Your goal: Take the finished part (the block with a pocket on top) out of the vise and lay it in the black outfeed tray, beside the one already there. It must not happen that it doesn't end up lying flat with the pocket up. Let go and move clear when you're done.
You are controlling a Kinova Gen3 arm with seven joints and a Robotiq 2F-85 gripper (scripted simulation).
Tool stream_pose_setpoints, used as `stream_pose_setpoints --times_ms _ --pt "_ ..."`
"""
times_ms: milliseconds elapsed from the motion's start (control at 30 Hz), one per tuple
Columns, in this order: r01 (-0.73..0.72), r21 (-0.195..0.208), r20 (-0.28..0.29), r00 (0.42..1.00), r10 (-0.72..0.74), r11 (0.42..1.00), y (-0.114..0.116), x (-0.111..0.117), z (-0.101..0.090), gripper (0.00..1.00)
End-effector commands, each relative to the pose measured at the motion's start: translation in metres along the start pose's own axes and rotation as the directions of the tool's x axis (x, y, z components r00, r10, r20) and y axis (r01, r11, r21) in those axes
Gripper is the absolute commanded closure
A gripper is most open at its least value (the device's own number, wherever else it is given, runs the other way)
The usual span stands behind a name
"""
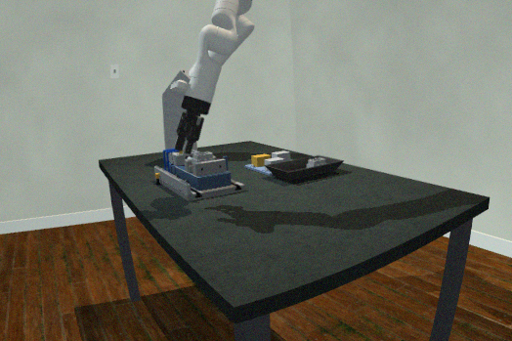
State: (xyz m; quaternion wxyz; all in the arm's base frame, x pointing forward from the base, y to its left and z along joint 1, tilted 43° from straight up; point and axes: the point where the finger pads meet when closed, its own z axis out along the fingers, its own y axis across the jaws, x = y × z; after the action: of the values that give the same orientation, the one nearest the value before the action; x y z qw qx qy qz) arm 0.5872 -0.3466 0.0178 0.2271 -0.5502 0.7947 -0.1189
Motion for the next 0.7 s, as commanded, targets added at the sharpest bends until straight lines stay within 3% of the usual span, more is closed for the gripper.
stream_pose_setpoints --times_ms 0,67,100,433,467,667 --pt "-0.006 0.002 -0.004 1.000 0.006 1.000 0.000 0.005 -0.002 0.00" --pt "-0.006 0.002 -0.004 1.000 0.006 1.000 0.000 0.005 -0.002 0.00" --pt "0.001 -0.010 0.027 1.000 0.000 1.000 0.017 0.001 -0.003 0.00" --pt "0.001 -0.010 0.027 1.000 0.000 1.000 0.017 0.001 -0.003 0.00" --pt "0.008 -0.020 0.057 0.998 -0.007 1.000 0.032 -0.003 -0.005 0.00" --pt "0.008 -0.020 0.057 0.998 -0.007 1.000 0.032 -0.003 -0.005 0.00"
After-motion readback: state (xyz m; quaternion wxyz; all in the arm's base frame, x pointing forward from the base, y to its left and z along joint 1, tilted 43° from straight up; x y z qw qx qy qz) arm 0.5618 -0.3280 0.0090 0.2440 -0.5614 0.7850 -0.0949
